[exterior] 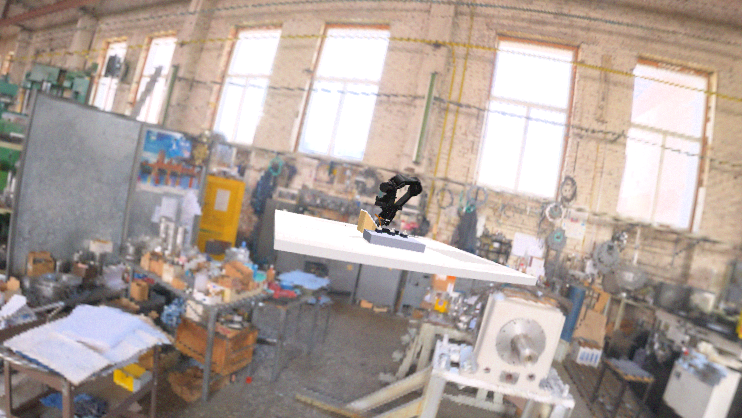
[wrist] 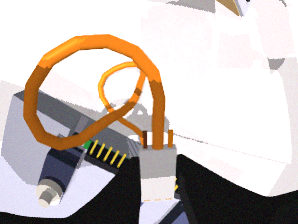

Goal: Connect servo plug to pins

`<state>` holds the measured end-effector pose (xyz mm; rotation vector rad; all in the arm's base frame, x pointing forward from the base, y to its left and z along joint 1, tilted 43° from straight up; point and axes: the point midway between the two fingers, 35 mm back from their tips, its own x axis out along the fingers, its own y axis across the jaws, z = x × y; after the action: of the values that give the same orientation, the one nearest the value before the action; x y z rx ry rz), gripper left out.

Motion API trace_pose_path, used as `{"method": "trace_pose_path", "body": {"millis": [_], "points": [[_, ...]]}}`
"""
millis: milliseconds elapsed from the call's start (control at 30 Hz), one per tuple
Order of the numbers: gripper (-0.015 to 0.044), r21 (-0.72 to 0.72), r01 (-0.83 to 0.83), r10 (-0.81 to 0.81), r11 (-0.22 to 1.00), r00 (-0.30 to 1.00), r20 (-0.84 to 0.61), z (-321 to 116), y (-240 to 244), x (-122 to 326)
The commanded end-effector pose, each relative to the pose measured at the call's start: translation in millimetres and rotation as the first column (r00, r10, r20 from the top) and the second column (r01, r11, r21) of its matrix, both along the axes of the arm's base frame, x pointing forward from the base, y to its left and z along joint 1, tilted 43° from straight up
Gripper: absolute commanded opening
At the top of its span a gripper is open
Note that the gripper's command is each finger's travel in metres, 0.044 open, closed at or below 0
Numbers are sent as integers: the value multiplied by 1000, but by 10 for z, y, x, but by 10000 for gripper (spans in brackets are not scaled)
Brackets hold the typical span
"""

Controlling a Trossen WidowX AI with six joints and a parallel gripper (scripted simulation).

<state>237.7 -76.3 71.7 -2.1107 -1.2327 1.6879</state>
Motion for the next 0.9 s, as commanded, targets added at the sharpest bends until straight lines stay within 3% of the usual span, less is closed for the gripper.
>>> {"method": "trace_pose_path", "body": {"millis": [0,400,867], "points": [[0,-9,91,-91,996,993,-78,29,43,-77],[0,-66,375,-374,925,861,-344,56,221,-341],[0,-70,390,-388,918,850,-358,-233,503,-339]]}}
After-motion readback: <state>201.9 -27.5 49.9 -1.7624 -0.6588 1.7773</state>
